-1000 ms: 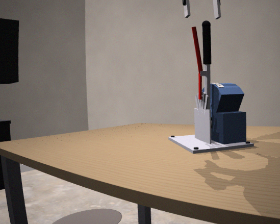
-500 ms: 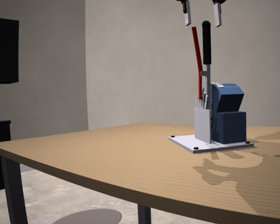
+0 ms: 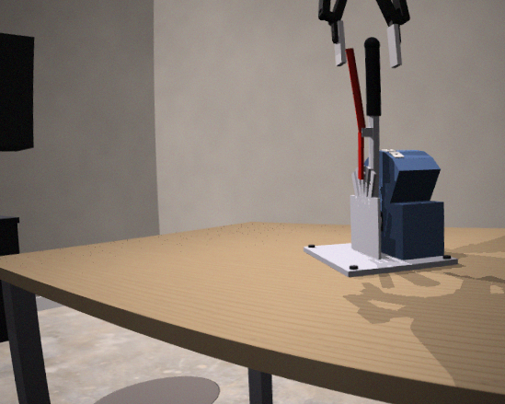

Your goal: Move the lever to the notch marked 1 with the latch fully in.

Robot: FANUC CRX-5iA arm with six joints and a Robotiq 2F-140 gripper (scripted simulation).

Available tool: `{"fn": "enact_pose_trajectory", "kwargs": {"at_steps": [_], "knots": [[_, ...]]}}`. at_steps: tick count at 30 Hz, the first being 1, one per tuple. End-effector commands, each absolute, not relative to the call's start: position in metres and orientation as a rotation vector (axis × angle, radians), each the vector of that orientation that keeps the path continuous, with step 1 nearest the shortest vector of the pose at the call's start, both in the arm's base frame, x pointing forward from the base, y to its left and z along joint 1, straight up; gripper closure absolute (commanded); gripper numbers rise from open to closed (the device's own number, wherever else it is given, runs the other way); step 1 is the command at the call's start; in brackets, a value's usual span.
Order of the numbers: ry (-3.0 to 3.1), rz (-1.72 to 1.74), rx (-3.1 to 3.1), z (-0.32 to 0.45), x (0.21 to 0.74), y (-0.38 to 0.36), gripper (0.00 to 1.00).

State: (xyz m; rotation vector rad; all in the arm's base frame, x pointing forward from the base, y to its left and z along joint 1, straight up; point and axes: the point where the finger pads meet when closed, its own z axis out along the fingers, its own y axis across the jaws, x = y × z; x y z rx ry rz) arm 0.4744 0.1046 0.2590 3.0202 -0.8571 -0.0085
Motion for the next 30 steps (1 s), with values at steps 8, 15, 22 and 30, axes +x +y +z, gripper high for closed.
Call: {"fn": "enact_pose_trajectory", "kwargs": {"at_steps": [8, 15, 22, 30], "knots": [[-0.857, -0.007, 3.021, 0.247, 0.474, 0.105, 0.43], [-0.857, -0.007, 3.021, 0.244, 0.474, 0.105, 0.43], [-0.857, -0.007, 3.021, 0.244, 0.474, 0.105, 0.43], [-0.857, -0.007, 3.021, 0.244, 0.474, 0.105, 0.43]]}}
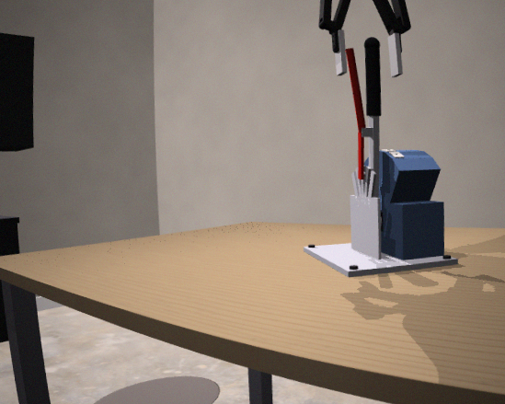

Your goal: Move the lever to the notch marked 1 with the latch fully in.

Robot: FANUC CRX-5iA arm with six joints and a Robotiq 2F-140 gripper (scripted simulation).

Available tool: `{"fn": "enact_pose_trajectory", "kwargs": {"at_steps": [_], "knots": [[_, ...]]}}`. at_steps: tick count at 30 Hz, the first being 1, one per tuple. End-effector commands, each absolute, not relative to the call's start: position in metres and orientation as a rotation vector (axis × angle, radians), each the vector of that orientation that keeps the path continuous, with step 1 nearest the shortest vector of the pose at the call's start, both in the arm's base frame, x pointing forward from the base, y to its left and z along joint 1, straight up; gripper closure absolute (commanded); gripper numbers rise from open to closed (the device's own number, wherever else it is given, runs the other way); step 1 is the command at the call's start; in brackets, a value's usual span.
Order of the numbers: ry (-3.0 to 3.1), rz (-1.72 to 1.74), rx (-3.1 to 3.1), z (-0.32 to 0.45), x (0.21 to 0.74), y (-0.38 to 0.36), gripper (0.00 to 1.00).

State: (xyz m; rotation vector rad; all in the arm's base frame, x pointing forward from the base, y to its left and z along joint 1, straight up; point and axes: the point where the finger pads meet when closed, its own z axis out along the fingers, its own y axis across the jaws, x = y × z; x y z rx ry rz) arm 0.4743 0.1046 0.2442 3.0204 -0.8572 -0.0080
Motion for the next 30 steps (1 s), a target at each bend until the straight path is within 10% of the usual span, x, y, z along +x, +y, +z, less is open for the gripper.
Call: {"fn": "enact_pose_trajectory", "kwargs": {"at_steps": [1, 24, 25, 30], "knots": [[-0.857, -0.007, 3.021, 0.2444, 0.4744, 0.1046, 0.43], [-0.857, -0.007, 3.021, 0.2444, 0.4744, 0.1046, 0.43], [-0.857, -0.007, 3.021, 0.2444, 0.4744, 0.1046, 1.00], [-0.857, -0.007, 3.021, 0.2444, 0.4744, 0.1046, 1.00]]}}
